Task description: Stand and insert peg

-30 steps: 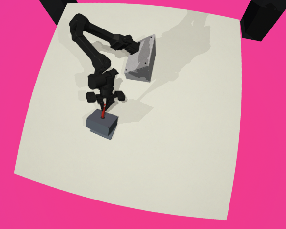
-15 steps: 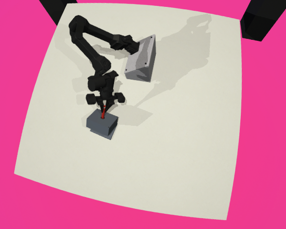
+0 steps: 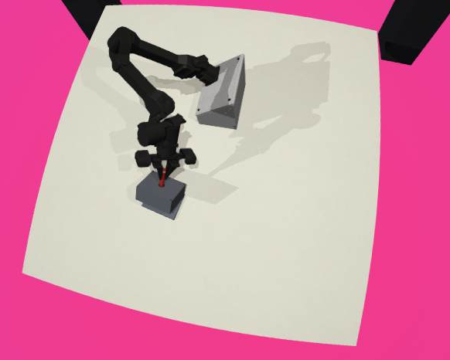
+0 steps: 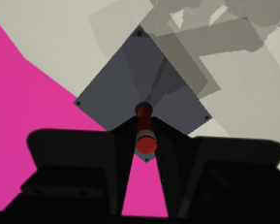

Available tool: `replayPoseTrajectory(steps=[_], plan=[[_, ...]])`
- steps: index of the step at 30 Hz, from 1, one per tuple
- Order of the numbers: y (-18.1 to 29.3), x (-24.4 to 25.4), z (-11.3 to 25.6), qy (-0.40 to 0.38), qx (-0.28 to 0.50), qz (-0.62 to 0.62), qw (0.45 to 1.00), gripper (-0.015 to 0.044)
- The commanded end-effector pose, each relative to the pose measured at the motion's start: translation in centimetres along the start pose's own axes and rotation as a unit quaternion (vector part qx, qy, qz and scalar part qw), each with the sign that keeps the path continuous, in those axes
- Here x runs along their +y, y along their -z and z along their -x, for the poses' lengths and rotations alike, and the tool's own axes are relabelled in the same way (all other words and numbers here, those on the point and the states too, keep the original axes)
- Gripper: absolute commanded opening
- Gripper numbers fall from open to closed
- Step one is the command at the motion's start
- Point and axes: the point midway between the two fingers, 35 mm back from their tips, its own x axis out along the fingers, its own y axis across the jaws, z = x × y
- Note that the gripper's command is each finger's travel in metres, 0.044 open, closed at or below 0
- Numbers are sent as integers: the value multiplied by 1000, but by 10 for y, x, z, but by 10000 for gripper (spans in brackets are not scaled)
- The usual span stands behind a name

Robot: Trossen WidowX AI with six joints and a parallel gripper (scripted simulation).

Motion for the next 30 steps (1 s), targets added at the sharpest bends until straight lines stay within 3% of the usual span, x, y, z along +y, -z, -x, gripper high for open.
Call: replayPoseTrajectory(steps=[1,24,30], plan=[[1,-1,-3,1,2,2,1000,0],[0,0,-8,0,0,1,1000,0],[0,0,-8,0,0,1,1000,157]])
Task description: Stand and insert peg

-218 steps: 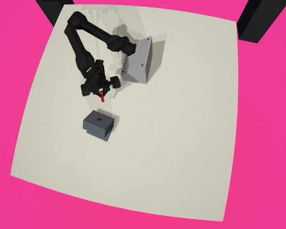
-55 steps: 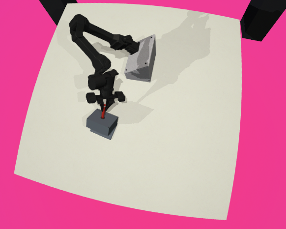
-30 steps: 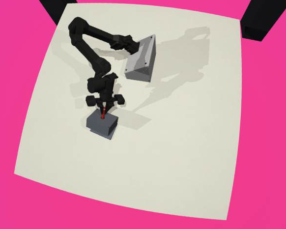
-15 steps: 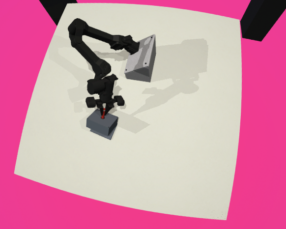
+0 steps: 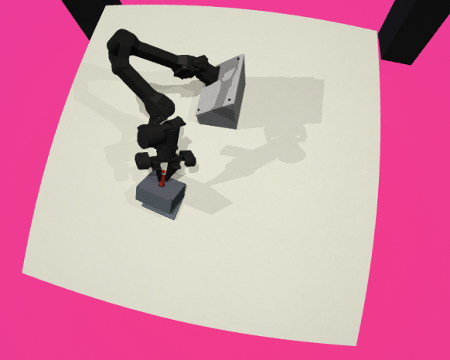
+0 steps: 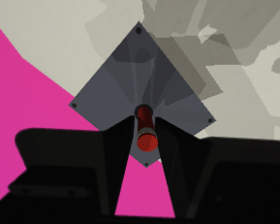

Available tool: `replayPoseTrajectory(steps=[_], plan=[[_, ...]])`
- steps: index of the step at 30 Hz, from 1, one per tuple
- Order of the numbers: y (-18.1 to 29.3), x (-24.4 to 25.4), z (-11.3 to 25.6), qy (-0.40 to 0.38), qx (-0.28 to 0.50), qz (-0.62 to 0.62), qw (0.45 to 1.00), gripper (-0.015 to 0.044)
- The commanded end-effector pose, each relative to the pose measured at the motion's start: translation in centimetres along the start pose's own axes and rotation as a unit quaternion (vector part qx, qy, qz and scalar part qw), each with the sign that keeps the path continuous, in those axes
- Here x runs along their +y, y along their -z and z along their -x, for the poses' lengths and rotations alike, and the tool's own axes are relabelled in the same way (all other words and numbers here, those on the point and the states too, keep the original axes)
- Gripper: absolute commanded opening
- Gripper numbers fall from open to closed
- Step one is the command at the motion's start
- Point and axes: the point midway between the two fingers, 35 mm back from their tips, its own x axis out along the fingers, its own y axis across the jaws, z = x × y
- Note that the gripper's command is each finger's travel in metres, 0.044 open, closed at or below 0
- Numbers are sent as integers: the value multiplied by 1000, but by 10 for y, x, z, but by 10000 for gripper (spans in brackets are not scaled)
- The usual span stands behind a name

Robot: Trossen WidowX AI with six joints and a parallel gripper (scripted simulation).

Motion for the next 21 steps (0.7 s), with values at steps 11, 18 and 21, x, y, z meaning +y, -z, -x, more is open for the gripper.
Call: replayPoseTrajectory(steps=[11,18,21], plan=[[1,0,4,1,0,0,1000,440],[3,0,14,3,0,-1,1000,440],[4,0,18,4,1,-1,1000,440]])
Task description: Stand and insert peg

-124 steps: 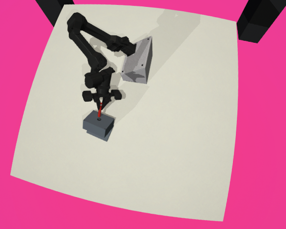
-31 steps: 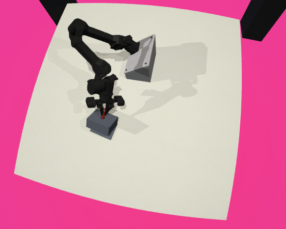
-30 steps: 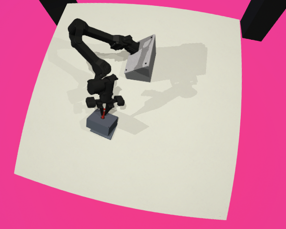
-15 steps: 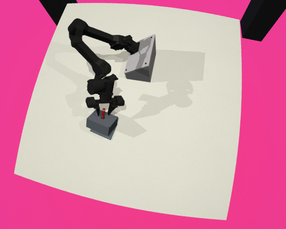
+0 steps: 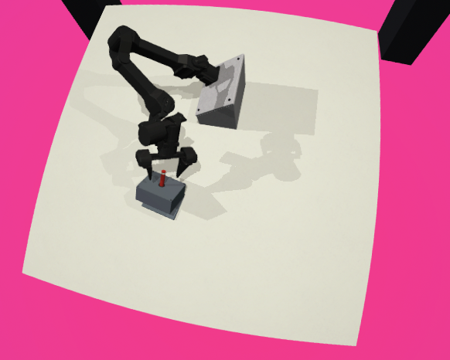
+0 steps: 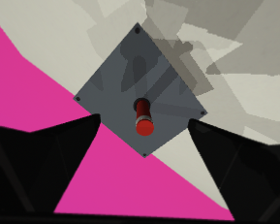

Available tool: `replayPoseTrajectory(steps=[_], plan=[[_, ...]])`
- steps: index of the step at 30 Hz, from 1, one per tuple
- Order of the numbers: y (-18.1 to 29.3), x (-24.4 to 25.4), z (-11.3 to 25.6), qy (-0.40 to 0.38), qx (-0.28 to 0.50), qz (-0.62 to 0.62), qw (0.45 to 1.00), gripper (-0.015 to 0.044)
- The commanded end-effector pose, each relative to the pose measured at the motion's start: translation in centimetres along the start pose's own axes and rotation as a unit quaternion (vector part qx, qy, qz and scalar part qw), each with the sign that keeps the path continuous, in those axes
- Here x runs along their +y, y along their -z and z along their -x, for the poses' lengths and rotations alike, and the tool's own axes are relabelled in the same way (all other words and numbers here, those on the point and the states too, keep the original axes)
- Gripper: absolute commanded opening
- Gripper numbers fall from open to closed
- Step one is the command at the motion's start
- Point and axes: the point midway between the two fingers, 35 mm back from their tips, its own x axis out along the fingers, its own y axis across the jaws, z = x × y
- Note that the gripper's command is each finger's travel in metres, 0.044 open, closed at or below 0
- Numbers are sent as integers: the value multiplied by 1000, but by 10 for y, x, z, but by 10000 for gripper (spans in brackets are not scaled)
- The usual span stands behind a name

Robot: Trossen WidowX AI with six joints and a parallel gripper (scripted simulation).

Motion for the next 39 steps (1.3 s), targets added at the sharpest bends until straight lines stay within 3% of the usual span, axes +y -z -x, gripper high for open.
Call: replayPoseTrajectory(steps=[1,39], plan=[[1,1,6,-1,-1,-3,1000,440],[7,-3,62,2,1,0,1000,440]])
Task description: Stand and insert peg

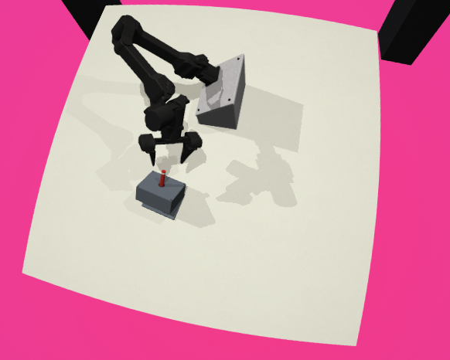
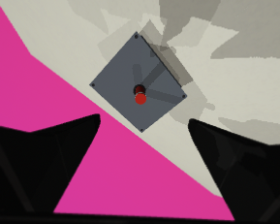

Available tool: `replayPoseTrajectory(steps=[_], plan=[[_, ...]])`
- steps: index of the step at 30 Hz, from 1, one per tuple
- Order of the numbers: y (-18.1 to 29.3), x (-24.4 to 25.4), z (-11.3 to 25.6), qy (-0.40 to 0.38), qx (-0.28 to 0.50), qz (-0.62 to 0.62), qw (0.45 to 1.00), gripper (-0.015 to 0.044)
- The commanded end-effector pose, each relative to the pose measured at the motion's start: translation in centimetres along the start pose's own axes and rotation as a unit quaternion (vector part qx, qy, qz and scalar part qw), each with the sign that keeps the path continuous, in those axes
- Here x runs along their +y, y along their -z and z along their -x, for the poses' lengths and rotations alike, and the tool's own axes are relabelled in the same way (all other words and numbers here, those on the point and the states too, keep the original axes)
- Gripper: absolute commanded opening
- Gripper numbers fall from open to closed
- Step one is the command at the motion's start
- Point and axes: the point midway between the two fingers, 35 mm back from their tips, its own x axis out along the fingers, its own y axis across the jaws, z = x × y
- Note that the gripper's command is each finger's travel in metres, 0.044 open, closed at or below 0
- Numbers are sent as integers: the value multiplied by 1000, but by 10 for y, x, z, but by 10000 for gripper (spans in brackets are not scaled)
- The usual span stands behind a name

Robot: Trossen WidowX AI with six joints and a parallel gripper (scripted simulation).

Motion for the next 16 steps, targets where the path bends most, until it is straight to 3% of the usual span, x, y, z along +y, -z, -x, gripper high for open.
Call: replayPoseTrajectory(steps=[1,16], plan=[[0,1,5,-3,0,-2,1000,440],[1,-1,22,-5,1,-1,1000,440]])
